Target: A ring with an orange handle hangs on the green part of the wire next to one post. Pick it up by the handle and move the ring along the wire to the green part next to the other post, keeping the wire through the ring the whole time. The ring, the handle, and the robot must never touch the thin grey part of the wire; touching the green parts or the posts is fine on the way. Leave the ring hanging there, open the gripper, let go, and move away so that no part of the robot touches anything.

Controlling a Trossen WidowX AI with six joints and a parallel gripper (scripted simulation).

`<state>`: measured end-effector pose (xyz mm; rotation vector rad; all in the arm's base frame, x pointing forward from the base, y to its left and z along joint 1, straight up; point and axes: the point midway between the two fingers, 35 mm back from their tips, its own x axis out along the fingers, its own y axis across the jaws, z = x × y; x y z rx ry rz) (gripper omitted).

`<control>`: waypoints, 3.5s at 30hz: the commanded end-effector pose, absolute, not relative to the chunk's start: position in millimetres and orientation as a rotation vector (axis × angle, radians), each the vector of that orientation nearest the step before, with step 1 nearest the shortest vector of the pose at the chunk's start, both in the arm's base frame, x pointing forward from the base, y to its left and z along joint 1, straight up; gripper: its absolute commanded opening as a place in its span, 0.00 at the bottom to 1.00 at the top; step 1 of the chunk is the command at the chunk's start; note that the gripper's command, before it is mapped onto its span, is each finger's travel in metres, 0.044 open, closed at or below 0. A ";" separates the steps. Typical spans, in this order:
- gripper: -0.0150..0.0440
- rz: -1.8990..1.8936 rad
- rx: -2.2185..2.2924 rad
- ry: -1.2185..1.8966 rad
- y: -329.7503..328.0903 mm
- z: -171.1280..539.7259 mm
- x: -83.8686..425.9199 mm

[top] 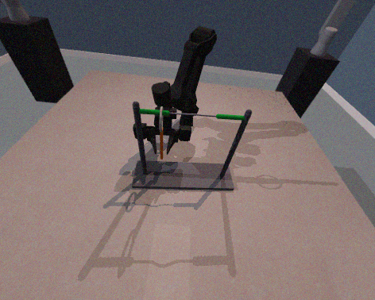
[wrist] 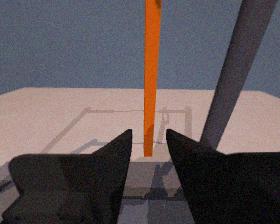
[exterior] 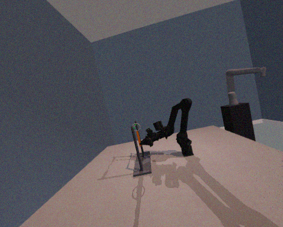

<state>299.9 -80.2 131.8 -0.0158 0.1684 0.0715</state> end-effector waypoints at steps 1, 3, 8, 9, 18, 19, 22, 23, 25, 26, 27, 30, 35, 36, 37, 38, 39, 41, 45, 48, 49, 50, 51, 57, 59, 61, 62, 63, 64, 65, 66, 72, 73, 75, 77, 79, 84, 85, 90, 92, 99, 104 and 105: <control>0.53 0.069 -0.018 0.160 -80.8 134.1 306.4; 0.53 0.069 -0.018 0.159 -80.5 133.5 309.4; 0.53 0.069 -0.017 0.158 -79.5 131.6 316.9; 0.53 0.069 -0.017 0.158 -79.2 131.2 318.4; 0.53 0.069 -0.016 0.155 -76.5 126.9 331.9; 0.53 0.069 -0.016 0.155 -76.2 126.3 333.4; 0.53 0.069 -0.016 0.155 -75.6 125.5 335.6; 0.53 0.069 -0.016 0.155 -75.6 125.5 335.6; 0.53 0.069 -0.016 0.155 -75.6 125.5 335.6; 0.53 0.069 -0.016 0.155 -75.6 125.5 335.6; 0.53 0.069 -0.016 0.155 -75.6 125.5 335.6; 0.53 0.069 -0.016 0.155 -75.6 125.5 335.6; 0.53 0.069 -0.016 0.155 -75.6 125.5 335.6; 0.53 0.069 -0.016 0.155 -75.6 125.5 335.6; 0.53 0.069 -0.016 0.155 -75.6 125.5 335.6; 0.53 0.069 -0.016 0.155 -75.6 125.5 335.6; 0.53 0.069 -0.016 0.155 -75.6 125.5 335.6; 0.53 0.069 -0.016 0.155 -75.6 125.5 335.6; 0.53 0.069 -0.016 0.155 -75.6 125.5 335.6; 0.53 0.069 -0.016 0.155 -75.6 125.5 335.6; 0.53 0.069 -0.016 0.155 -75.6 125.5 335.6; 0.53 0.069 -0.016 0.155 -75.6 125.5 335.6; 0.53 0.069 -0.016 0.155 -75.6 125.5 335.6; 0.35 0.072 -0.018 0.159 -75.0 124.3 335.0; 0.29 0.072 -0.018 0.159 -75.0 124.3 335.0; 0.24 0.072 -0.018 0.159 -75.0 124.3 335.0; 0.19 0.072 -0.018 0.159 -75.0 124.3 335.0; 0.15 0.072 -0.018 0.159 -75.0 124.3 335.0; 0.10 0.072 -0.018 0.159 -75.0 124.3 335.0; 0.06 0.072 -0.018 0.159 -75.0 124.3 335.0; 0.01 0.072 -0.018 0.159 -75.0 124.3 335.0; 0.00 0.072 -0.018 0.159 -75.0 124.6 335.0; 0.00 0.072 -0.018 0.159 -75.1 125.2 335.0; 0.00 0.072 -0.019 0.159 -75.4 127.5 335.2; 0.00 0.072 -0.020 0.158 -75.8 130.9 335.3; 0.00 0.072 -0.021 0.158 -76.2 135.2 335.4; 0.00 0.073 -0.024 0.158 -76.9 144.8 335.0; 0.00 0.073 -0.024 0.158 -77.0 145.1 335.0; 0.00 0.073 -0.024 0.158 -77.0 145.1 335.0; 0.00 0.073 -0.024 0.158 -77.0 145.1 335.0; 0.00 0.073 -0.024 0.158 -77.0 145.1 335.0; 0.00 0.073 -0.024 0.158 -77.0 145.1 335.0; 0.00 0.073 -0.024 0.158 -77.0 145.1 335.0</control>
